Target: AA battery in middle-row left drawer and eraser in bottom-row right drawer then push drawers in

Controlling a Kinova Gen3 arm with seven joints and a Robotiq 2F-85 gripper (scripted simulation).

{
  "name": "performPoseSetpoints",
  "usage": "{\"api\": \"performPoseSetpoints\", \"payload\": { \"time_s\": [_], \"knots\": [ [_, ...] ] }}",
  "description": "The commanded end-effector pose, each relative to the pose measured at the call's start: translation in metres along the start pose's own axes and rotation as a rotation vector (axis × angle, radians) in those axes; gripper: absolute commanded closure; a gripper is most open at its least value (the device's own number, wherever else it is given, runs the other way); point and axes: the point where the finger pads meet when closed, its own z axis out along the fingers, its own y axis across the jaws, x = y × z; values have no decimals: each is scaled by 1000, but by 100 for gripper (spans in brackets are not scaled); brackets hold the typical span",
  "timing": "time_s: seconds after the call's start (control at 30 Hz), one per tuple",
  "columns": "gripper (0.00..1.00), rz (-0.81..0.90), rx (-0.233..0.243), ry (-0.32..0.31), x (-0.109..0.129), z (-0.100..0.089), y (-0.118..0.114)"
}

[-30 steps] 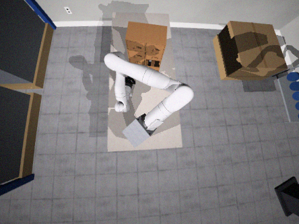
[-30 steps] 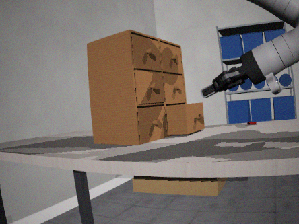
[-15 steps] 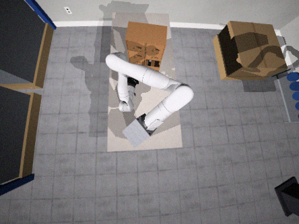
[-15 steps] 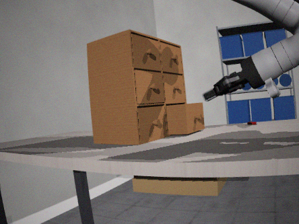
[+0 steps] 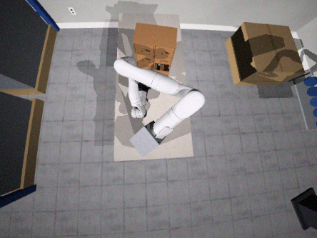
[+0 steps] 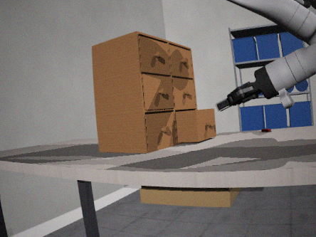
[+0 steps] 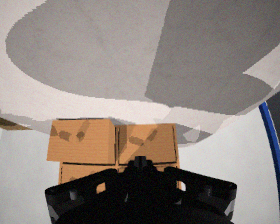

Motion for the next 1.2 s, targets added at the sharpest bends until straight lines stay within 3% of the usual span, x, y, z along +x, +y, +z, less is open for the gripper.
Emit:
{"api": "performPoseSetpoints", "payload": {
  "time_s": [0.0, 1.17],
  "knots": [
    [100, -5, 2, 3, 2, 1, -5],
    [100, -5, 2, 3, 19, 28, -78]
  ]
}}
